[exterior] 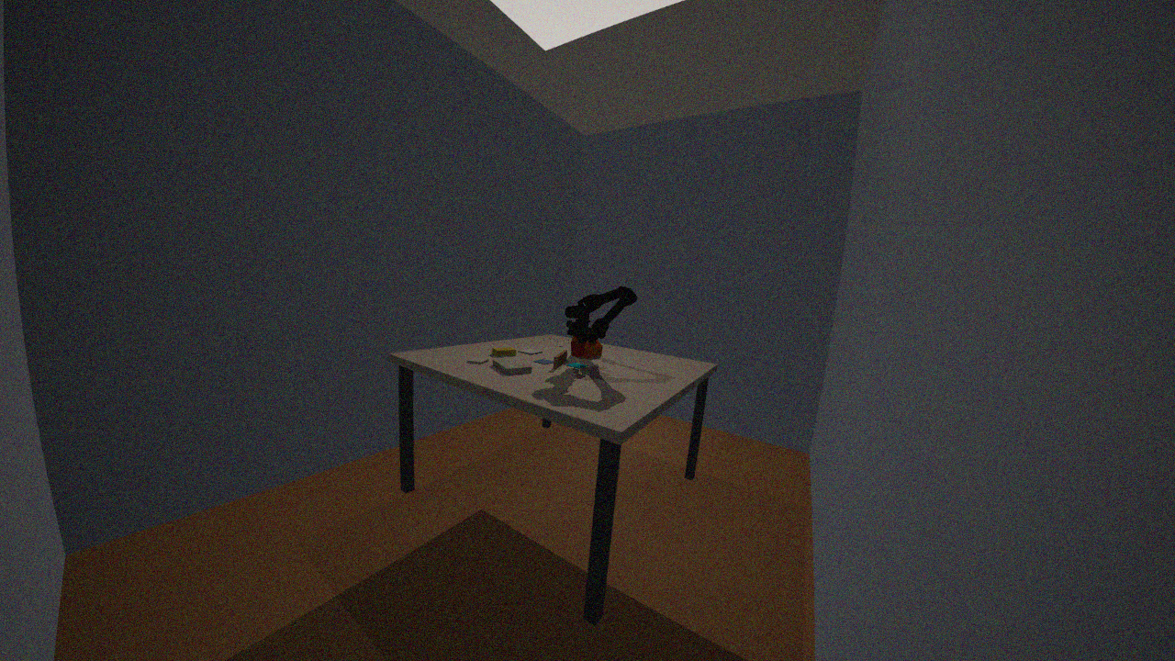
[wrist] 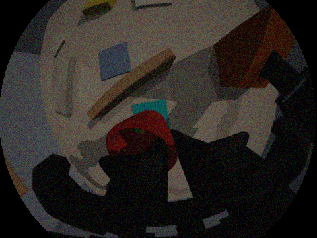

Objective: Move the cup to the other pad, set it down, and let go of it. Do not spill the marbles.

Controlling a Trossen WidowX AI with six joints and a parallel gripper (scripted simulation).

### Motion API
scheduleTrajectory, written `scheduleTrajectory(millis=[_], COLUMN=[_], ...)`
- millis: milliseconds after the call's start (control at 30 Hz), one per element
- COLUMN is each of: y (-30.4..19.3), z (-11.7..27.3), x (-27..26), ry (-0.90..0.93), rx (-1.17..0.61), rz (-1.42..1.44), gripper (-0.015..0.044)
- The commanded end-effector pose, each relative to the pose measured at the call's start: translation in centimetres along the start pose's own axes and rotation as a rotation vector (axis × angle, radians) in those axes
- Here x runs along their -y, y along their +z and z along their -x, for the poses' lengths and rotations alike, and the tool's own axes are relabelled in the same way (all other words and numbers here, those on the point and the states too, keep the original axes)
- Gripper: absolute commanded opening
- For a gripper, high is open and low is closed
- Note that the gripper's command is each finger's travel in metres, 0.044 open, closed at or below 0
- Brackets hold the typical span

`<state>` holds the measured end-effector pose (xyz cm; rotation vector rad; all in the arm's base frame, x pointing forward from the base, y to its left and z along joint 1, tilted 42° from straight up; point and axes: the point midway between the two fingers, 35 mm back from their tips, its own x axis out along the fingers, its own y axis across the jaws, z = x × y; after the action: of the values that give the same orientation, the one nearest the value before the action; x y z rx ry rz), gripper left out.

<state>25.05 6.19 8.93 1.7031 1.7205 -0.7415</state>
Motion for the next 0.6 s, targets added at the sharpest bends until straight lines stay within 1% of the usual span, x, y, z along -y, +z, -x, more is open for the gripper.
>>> scheduleTrajectory(millis=[0,567], y=[-0.1,-0.2], z=[-0.6,-3.0], x=[0.1,0.1], ry=[-0.002,-0.002], rx=[-0.007,-0.008], rz=[-0.007,-0.007], gripper=[0.0000,0.0000])
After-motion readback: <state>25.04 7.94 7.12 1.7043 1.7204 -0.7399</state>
